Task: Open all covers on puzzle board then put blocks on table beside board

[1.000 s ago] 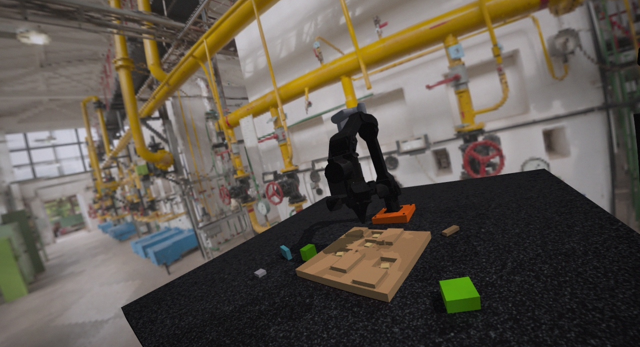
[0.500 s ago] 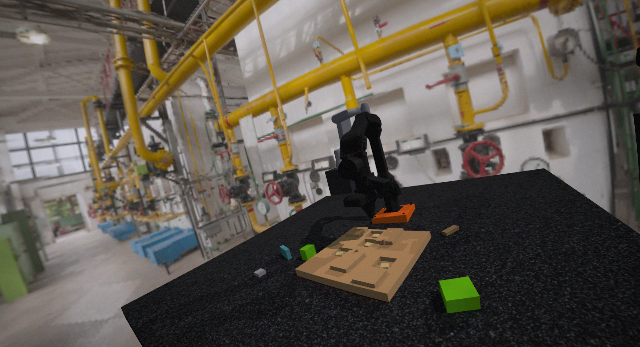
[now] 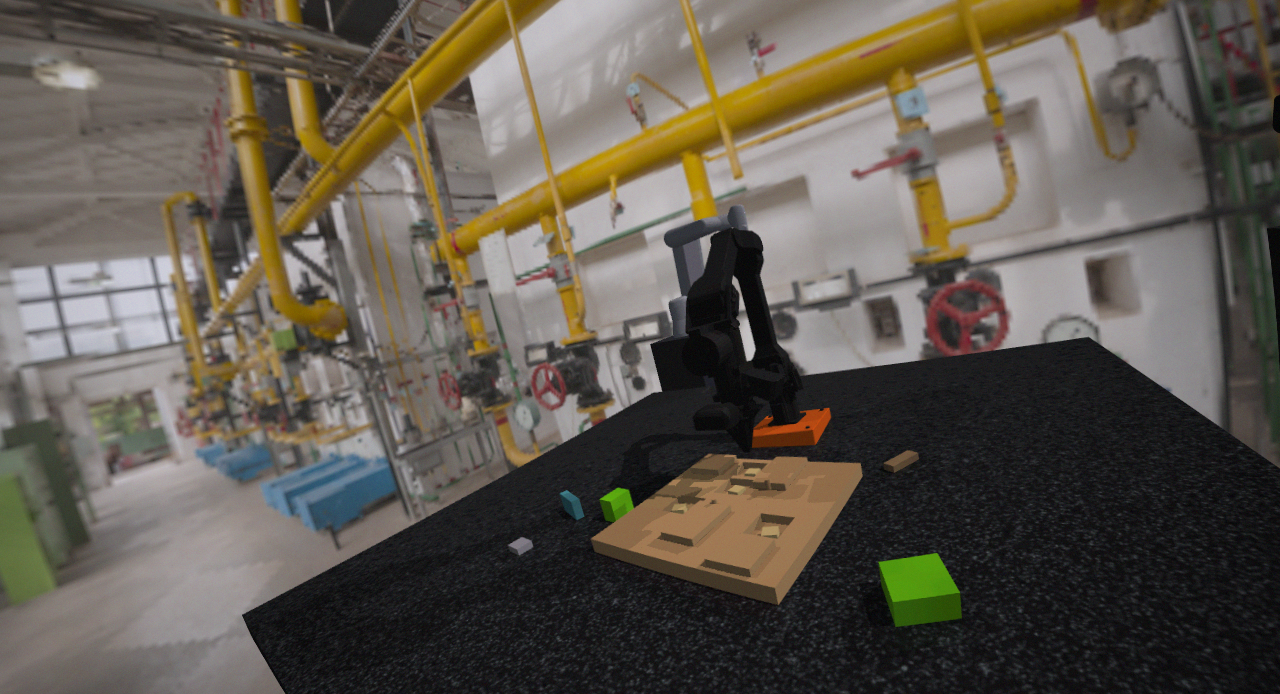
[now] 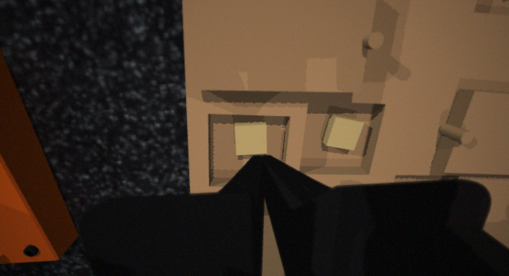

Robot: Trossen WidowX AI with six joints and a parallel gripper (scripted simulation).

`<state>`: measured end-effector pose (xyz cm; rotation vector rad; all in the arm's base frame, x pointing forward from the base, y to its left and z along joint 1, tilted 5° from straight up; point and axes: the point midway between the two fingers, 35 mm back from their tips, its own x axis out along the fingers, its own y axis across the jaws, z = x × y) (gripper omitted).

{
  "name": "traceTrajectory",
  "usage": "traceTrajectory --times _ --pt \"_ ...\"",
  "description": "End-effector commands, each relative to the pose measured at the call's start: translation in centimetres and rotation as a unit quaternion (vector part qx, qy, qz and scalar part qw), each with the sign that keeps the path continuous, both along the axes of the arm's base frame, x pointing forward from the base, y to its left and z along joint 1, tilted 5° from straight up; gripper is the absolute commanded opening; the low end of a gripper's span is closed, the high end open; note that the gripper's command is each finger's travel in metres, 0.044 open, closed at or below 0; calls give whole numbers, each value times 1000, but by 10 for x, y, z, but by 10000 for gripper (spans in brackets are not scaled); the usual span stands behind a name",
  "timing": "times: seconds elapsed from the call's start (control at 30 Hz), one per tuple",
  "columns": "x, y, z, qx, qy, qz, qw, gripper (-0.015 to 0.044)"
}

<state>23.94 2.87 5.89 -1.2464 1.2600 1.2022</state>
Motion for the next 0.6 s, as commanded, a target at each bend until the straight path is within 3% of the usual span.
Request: traceTrajectory --times 0.0,0.57 --pt "-2 -2 -21 1 7 2 1000 0" --pt "-3 -4 -34 1 7 2 1000 0"
